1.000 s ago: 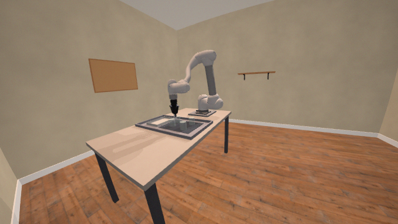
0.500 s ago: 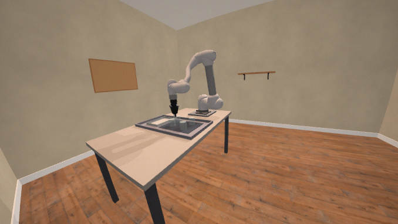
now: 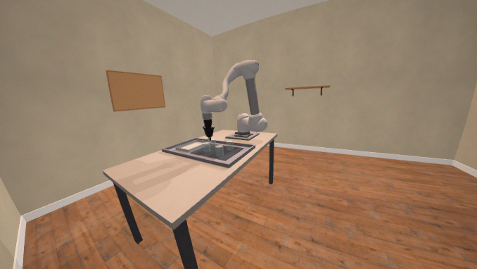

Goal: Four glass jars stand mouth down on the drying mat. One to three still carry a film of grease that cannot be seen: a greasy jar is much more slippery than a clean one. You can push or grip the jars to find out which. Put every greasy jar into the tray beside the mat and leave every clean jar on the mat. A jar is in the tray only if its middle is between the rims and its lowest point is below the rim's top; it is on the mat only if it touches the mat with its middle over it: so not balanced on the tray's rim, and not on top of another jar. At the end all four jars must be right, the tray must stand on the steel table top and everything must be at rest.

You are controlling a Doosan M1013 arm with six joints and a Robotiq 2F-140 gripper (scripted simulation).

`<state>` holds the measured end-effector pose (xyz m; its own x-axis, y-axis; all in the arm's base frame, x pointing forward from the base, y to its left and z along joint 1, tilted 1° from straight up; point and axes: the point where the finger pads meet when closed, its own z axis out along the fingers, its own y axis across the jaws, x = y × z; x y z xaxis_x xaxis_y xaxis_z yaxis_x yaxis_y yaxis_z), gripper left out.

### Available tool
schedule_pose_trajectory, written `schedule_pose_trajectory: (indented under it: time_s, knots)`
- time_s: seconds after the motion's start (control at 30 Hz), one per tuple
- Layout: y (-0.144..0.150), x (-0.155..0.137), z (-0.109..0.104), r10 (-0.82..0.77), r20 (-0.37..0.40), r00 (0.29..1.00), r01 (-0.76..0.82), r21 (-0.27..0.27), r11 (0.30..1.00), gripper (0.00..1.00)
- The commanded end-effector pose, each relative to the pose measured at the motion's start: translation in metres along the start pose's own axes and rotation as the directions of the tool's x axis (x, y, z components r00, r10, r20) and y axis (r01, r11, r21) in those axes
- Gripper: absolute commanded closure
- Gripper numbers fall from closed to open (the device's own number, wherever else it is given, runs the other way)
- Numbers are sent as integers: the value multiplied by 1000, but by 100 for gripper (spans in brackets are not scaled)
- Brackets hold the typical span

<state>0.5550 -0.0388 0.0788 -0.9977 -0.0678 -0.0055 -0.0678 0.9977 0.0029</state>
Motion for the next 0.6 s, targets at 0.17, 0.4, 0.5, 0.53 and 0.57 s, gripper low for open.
schedule_pose_trajectory:
  time_s: [0.17,0.4,0.5,0.53,0.57]
  knots:
    - [0,-6,-2,-2,3,1000,2,-1,1000,100]
    - [0,-7,-2,-2,3,1000,2,-1,1000,100]
    - [0,-7,-2,-2,3,1000,2,-1,1000,100]
    - [0,-7,-2,-2,3,1000,2,-1,1000,100]
    - [0,-7,-2,-2,3,1000,2,-1,1000,100]
